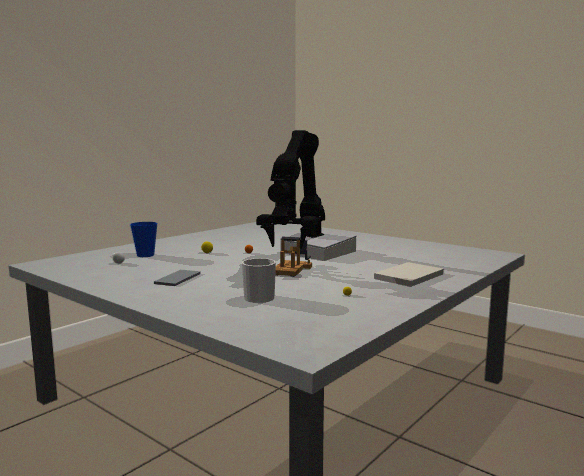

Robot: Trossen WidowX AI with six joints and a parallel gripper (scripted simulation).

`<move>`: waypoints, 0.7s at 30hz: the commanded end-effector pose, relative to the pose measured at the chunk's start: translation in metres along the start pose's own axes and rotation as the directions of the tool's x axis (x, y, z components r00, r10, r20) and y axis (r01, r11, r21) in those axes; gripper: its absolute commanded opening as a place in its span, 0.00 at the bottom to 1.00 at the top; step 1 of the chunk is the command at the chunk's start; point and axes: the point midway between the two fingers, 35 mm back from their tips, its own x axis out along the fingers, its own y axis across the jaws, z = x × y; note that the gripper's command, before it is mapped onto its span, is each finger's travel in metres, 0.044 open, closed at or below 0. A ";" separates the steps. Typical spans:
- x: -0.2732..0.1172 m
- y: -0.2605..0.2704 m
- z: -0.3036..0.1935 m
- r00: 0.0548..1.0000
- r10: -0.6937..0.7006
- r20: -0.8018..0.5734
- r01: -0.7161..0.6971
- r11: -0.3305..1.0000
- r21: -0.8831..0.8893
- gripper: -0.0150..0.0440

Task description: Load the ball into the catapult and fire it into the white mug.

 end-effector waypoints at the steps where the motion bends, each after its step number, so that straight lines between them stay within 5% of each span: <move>1: 0.003 0.000 0.001 1.000 0.001 0.006 -0.001 1.000 0.000 1.00; 21: 0.036 0.000 0.002 1.000 0.001 0.006 -0.001 1.000 0.000 1.00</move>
